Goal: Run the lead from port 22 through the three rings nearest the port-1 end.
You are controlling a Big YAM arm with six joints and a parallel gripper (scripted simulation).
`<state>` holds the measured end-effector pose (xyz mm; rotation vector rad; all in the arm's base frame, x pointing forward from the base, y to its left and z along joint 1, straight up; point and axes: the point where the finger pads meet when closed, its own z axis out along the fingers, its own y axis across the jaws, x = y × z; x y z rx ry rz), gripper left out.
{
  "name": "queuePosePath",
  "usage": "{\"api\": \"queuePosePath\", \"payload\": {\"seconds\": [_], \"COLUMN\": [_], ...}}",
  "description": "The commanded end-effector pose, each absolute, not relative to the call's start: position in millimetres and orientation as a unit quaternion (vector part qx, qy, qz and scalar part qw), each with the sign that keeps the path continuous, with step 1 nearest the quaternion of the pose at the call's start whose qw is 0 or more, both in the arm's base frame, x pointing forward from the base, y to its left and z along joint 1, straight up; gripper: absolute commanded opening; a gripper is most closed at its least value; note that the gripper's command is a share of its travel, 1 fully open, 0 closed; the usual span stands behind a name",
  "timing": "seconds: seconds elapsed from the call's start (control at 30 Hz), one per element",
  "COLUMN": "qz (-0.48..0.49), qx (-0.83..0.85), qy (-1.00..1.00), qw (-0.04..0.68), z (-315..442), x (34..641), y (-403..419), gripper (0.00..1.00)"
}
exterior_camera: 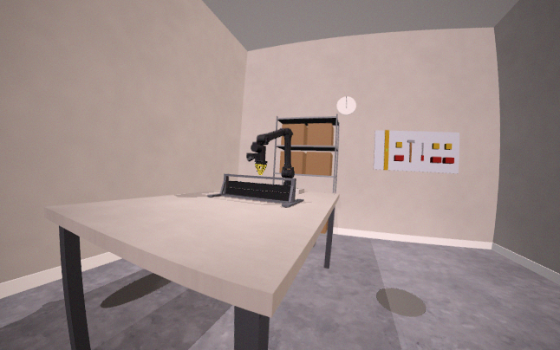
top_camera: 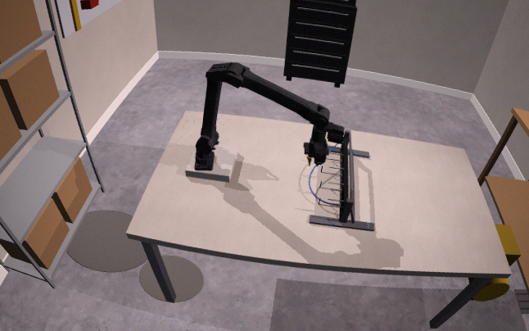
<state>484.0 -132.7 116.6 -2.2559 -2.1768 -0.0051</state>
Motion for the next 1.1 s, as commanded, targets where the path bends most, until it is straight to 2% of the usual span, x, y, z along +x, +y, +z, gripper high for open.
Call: {"api": "queuePosePath", "payload": {"seconds": [0.0, 0.7, 1.07], "qz": [-0.015, -0.015, -0.005], "qx": [-0.718, -0.714, -0.714], "qy": [-0.695, -0.700, -0.700], "qw": [-0.021, -0.020, -0.002], "z": [137.2, 136.0, 109.4], "x": [498.2, 499.8, 488.9], "y": [-145.2, -138.5, -135.3], "gripper": [0.32, 0.32, 0.32]}}
